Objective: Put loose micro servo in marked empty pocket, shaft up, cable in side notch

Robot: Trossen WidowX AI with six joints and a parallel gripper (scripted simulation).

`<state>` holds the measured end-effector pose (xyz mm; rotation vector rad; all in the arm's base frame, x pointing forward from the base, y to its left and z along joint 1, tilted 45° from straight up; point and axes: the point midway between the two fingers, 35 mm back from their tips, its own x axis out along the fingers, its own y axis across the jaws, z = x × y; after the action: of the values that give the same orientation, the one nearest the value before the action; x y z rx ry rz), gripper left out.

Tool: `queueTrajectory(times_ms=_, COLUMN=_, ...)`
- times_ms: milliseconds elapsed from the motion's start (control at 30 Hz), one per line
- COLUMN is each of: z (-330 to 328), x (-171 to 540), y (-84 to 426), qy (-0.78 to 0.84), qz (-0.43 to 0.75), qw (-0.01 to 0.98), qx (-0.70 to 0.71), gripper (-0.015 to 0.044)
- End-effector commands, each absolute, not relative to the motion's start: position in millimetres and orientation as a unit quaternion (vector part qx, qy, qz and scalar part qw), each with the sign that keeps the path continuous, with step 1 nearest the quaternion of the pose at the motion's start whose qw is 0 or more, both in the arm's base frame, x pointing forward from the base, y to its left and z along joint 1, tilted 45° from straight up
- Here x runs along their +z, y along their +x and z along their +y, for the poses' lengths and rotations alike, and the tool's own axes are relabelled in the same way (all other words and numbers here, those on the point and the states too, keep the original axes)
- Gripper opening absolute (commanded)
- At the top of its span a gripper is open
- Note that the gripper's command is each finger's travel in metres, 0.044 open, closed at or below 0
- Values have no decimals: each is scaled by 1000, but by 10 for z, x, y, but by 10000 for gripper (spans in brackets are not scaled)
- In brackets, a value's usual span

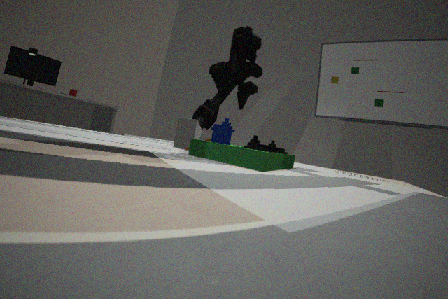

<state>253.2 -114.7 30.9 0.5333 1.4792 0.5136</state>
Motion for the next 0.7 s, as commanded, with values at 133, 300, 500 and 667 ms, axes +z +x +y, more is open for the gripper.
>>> queueTrajectory(times_ms=133, z=-984, x=88, y=2192, qy=287, qz=704, qw=607, qx=232, gripper=440)
queueTrajectory(times_ms=300, z=-961, x=64, y=2190, qy=287, qz=704, qw=607, qx=232, gripper=440)
queueTrajectory(times_ms=500, z=-807, x=-87, y=2165, qy=287, qz=704, qw=607, qx=232, gripper=440)
queueTrajectory(times_ms=667, z=-791, x=-103, y=2162, qy=287, qz=704, qw=607, qx=232, gripper=440)
